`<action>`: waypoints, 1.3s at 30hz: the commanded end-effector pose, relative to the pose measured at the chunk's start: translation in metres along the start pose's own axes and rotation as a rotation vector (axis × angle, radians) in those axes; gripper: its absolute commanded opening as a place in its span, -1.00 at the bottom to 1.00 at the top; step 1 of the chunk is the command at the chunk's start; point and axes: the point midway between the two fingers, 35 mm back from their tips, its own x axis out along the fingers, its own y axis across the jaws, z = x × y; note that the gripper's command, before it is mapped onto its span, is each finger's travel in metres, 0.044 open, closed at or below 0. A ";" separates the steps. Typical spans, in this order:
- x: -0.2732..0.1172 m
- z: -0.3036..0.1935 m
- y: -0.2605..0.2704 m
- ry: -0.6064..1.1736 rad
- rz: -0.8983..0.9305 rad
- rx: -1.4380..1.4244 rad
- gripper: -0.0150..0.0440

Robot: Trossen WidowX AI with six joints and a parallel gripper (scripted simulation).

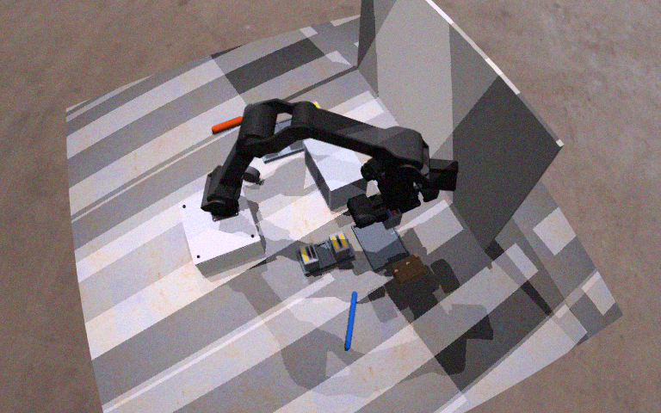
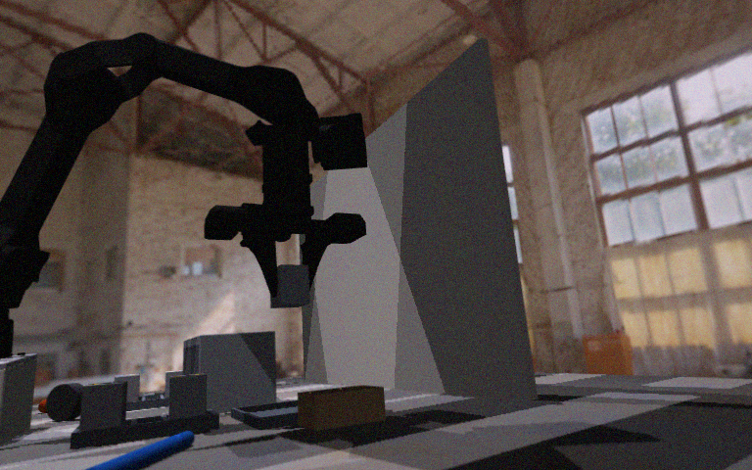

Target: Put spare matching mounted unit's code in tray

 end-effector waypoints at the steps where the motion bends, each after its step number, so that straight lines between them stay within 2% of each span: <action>1: 0.006 -0.001 0.000 0.004 0.001 -0.003 -0.49; 39: 0.045 -0.002 -0.002 0.004 0.001 -0.003 -0.49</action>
